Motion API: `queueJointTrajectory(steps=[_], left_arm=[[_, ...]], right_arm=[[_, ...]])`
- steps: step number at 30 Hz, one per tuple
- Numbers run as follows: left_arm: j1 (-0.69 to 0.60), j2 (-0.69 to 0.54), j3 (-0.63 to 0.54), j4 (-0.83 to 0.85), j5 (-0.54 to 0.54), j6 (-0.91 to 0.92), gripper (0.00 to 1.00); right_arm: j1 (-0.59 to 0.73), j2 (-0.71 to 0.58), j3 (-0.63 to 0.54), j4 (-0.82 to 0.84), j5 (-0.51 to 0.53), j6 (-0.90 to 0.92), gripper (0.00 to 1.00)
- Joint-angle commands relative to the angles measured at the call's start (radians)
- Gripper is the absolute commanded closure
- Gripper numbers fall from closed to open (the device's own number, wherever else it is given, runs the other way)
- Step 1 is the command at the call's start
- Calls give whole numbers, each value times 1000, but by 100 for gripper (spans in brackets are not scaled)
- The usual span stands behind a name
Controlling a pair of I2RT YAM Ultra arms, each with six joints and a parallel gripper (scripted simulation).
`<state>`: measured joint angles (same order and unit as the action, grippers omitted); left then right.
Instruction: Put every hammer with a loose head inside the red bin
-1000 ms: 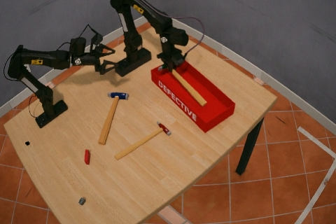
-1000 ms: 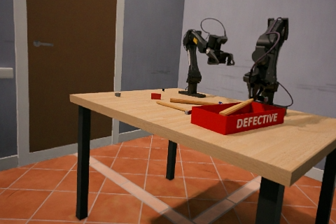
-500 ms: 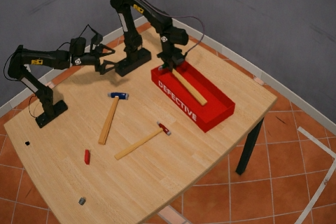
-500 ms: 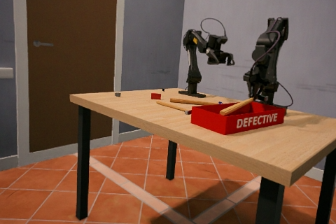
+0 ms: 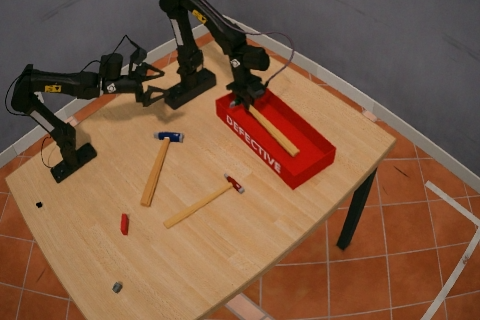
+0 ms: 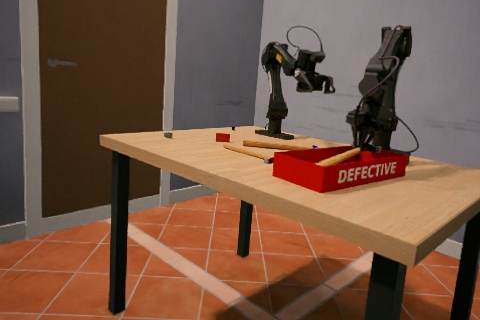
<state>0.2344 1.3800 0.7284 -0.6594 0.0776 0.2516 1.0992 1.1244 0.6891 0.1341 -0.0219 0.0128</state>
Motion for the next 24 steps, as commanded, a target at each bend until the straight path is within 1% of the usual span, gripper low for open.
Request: queueJointTrajectory(steps=[1, 3, 6, 11, 24], left_arm=[[3, 12, -16, 91, 1, -5, 90], [3, 18, -29, 127, 1, -5, 90], [2, 39, -55, 125, 1, -5, 90], [2, 68, -92, 207, 1, -5, 90], [2, 66, -85, 199, 0, -5, 90]], right_arm=[[-2, -1, 0, 5, 6, 6, 0], [-2, -1, 0, 5, 6, 6, 0], [-2, -1, 0, 5, 6, 6, 0], [-2, -1, 0, 5, 6, 6, 0], [-2, -1, 0, 5, 6, 6, 0]])
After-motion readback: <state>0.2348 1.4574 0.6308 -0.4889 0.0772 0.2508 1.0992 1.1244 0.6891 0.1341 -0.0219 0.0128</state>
